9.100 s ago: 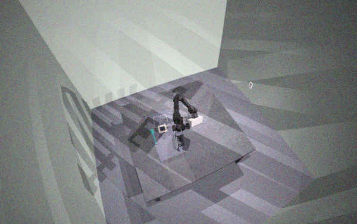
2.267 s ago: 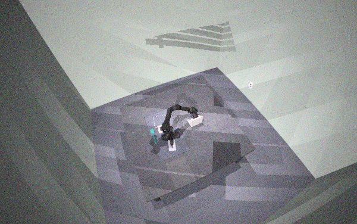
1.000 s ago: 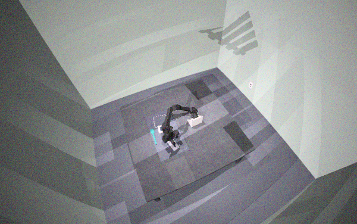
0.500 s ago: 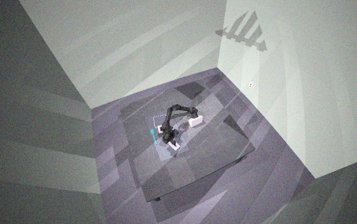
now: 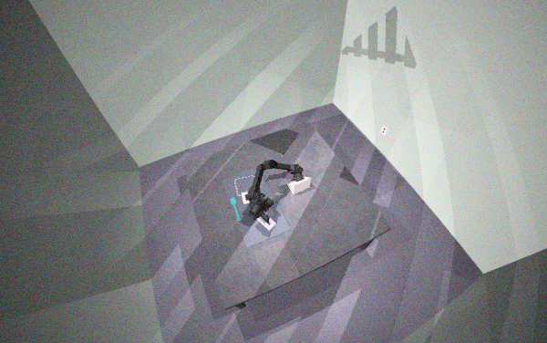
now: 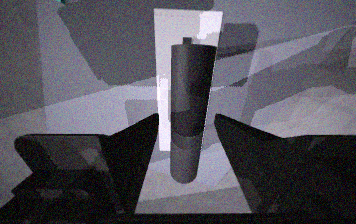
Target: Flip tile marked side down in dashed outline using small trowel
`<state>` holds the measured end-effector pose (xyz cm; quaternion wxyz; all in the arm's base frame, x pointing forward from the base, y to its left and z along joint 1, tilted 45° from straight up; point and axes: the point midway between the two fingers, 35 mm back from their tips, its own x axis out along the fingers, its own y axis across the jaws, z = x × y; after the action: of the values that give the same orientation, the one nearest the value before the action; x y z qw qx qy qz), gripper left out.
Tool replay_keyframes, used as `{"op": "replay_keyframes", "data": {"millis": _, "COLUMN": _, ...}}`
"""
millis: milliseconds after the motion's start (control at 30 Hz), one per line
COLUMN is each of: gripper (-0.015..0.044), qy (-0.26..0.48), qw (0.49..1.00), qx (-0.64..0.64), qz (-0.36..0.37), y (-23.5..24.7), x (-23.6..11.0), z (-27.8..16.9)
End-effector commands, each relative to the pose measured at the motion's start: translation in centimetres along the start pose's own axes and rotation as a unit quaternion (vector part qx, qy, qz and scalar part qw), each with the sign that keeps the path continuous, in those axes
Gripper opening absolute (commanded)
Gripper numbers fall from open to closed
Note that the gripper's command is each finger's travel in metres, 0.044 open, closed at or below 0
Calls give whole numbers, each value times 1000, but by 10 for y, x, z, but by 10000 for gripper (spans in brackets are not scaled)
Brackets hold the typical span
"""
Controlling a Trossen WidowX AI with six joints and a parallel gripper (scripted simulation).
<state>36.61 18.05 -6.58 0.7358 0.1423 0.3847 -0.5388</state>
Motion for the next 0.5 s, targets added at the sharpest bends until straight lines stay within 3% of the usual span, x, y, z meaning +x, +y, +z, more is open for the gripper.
{"op": "replay_keyframes", "data": {"millis": 0, "gripper": 270, "qy": -2, "qw": 1000, "qx": -3, "qz": -1, "y": 0, "x": 1, "z": 1}}
{"op": "replay_keyframes", "data": {"millis": 133, "gripper": 270, "qy": -2, "qw": 1000, "qx": -3, "qz": -1, "y": 0, "x": -2, "z": 1}}
{"op": "replay_keyframes", "data": {"millis": 267, "gripper": 270, "qy": -2, "qw": 1000, "qx": -3, "qz": -2, "y": -4, "x": -42, "z": 1}}
{"op": "replay_keyframes", "data": {"millis": 467, "gripper": 270, "qy": -2, "qw": 1000, "qx": -3, "qz": -2, "y": -4, "x": -44, "z": 1}}
